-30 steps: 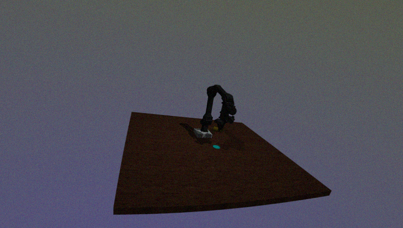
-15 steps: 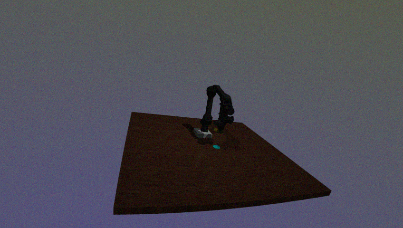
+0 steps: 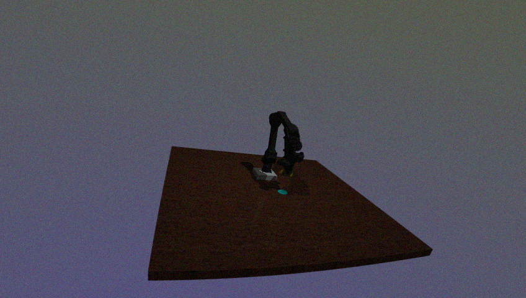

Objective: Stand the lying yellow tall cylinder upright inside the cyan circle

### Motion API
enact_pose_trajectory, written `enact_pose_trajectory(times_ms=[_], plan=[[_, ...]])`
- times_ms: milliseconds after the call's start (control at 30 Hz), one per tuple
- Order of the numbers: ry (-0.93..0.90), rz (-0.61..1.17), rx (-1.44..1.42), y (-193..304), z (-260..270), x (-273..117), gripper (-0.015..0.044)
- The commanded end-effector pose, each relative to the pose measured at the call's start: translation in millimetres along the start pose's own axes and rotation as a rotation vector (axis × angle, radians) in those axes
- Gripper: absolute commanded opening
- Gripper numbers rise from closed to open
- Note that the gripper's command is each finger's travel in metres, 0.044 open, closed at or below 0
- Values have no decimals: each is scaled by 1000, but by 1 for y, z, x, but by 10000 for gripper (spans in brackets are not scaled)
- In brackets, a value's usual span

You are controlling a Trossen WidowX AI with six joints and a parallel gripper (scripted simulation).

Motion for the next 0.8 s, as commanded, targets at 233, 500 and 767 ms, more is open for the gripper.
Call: enact_pose_trajectory(times_ms=[233,500,767], plan=[[-5,-81,21,6,-2,6,105],[-4,-142,37,11,-4,9,105],[-1,-202,51,15,-6,12,105]])
Point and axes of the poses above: the point midway between the two fingers, 35 mm back from their tips, its own x axis out along the fingers, its own z axis across the jaws, y = z × x, the point moved 8 cm from there along -x, back along the fingers, and after that the axes turned 15 degrees about -x, right-handed, at the moved point
